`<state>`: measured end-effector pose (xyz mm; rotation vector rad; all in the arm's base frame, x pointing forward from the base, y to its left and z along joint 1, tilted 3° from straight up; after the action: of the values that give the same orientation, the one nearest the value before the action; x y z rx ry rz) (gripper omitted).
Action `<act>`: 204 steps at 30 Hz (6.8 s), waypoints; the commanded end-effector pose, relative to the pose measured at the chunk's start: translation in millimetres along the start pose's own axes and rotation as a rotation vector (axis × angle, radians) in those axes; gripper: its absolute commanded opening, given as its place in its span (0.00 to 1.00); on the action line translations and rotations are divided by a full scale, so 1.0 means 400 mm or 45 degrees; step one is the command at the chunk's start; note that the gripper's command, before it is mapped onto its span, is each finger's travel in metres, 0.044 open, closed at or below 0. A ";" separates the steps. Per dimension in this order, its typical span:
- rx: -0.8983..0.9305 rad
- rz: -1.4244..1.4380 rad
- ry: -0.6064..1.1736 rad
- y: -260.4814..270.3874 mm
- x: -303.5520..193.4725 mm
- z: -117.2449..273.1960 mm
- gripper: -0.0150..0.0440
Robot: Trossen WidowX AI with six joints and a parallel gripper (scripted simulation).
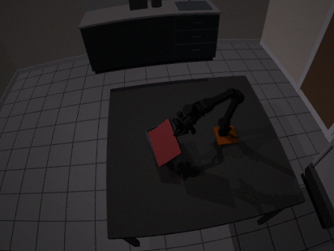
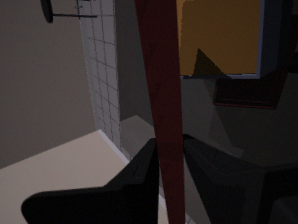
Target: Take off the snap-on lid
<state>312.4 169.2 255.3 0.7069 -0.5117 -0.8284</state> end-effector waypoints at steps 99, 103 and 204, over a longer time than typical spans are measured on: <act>0.013 -0.021 0.009 0.078 -0.445 0.036 0.25; 0.013 -0.021 0.009 0.073 -0.446 0.033 0.25; 0.012 -0.021 0.009 -0.092 -0.484 -0.107 0.25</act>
<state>209.8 322.8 175.8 0.7195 -0.4981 -0.8322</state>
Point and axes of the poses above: the point midway between the two fingers, 35 mm back from their tips, its own z axis back along the fingers, its own y axis across the jaws, x = y × z, the point moved 3 cm from there along z, back along the fingers, and after that the axes turned 12 degrees about z, right-handed, at the moved point
